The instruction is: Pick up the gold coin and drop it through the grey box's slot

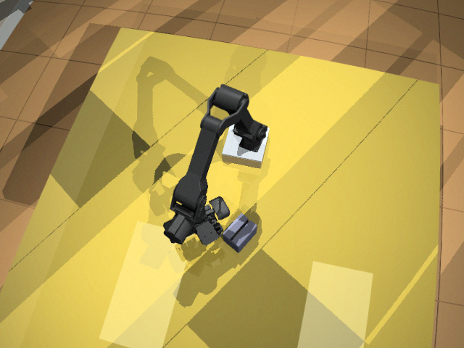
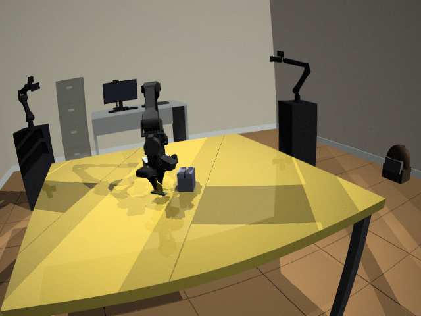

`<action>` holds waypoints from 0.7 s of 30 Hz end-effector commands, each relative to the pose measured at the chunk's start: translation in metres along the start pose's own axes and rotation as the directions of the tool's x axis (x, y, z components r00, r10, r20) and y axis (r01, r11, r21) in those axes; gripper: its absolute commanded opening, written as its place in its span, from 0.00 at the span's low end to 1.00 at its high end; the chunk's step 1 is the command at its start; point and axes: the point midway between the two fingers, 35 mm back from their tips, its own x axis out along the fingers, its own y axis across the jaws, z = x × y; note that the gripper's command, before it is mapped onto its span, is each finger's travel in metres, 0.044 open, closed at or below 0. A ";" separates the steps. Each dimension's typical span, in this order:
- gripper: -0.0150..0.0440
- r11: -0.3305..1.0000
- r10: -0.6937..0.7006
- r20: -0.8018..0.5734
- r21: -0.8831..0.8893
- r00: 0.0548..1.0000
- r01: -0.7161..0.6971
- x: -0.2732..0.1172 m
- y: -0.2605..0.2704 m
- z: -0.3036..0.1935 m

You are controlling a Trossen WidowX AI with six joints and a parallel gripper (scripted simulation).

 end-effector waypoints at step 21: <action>0.25 1.000 0.015 -0.013 0.000 1.000 -0.015 0.019 0.004 -0.004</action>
